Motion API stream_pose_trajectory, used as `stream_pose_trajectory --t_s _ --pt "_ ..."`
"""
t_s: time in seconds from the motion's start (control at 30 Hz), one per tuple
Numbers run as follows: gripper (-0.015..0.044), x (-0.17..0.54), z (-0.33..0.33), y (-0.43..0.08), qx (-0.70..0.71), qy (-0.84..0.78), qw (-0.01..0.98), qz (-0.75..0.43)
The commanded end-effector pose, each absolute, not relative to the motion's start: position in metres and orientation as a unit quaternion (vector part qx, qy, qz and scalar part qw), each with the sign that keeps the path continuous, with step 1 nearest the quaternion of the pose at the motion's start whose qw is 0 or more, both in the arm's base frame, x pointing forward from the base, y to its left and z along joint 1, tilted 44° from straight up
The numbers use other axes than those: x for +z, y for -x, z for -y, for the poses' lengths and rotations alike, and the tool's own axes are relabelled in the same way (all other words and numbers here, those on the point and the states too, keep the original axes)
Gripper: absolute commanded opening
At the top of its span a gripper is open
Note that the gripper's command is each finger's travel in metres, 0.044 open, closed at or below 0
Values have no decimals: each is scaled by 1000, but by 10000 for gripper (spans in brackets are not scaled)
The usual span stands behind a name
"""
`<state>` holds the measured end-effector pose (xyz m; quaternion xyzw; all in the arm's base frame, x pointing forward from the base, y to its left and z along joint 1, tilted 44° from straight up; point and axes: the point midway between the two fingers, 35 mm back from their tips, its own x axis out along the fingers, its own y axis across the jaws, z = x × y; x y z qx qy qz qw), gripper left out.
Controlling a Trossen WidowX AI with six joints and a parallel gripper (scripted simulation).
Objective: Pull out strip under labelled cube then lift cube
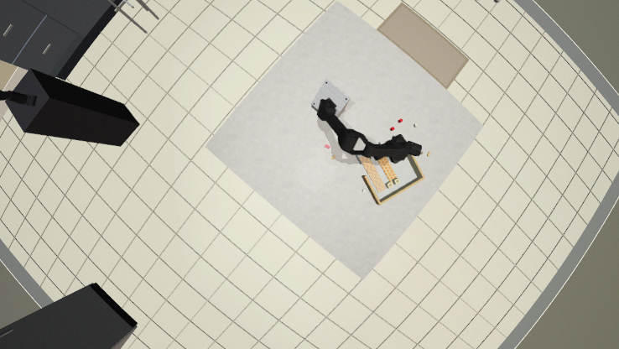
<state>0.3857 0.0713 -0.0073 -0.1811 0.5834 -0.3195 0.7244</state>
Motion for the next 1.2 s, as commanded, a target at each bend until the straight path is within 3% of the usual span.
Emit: stream_pose_trajectory --t_s 0.0,1.17 --pt "0 -13 -66 -386 -320 185 722 -585" --pt "0 -38 -37 -390 -321 186 722 -584"
